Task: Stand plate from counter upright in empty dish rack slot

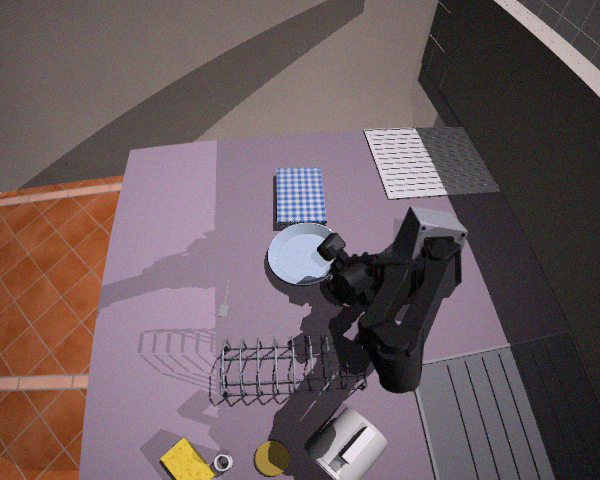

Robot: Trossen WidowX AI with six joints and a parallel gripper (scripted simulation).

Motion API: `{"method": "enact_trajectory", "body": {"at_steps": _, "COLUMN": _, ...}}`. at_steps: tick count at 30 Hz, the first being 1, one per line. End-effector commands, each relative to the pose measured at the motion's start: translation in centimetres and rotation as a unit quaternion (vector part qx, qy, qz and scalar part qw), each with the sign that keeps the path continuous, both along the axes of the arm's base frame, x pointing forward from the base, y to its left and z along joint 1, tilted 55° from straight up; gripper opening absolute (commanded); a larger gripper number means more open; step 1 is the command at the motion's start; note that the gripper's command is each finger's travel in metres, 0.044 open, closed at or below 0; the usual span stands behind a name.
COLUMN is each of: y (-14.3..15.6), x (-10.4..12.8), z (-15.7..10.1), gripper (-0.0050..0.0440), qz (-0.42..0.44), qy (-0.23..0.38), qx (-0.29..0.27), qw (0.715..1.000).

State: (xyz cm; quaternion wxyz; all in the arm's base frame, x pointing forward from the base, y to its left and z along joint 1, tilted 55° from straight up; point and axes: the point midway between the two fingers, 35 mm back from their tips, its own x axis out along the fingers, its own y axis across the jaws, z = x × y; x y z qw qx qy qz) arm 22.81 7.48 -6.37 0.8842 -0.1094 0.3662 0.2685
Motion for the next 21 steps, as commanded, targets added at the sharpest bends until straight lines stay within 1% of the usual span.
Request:
{"method": "enact_trajectory", "body": {"at_steps": 1, "y": -0.1, "x": 0.0, "z": -0.1, "gripper": 0.0, "qz": 0.009, "qy": 0.007, "qx": 0.003, "qw": 1.0}}
{"method": "enact_trajectory", "body": {"at_steps": 21, "y": -1.6, "x": 0.3, "z": 0.6, "gripper": 0.0, "qz": 0.041, "qy": 0.021, "qx": 0.035, "qw": 0.998}}
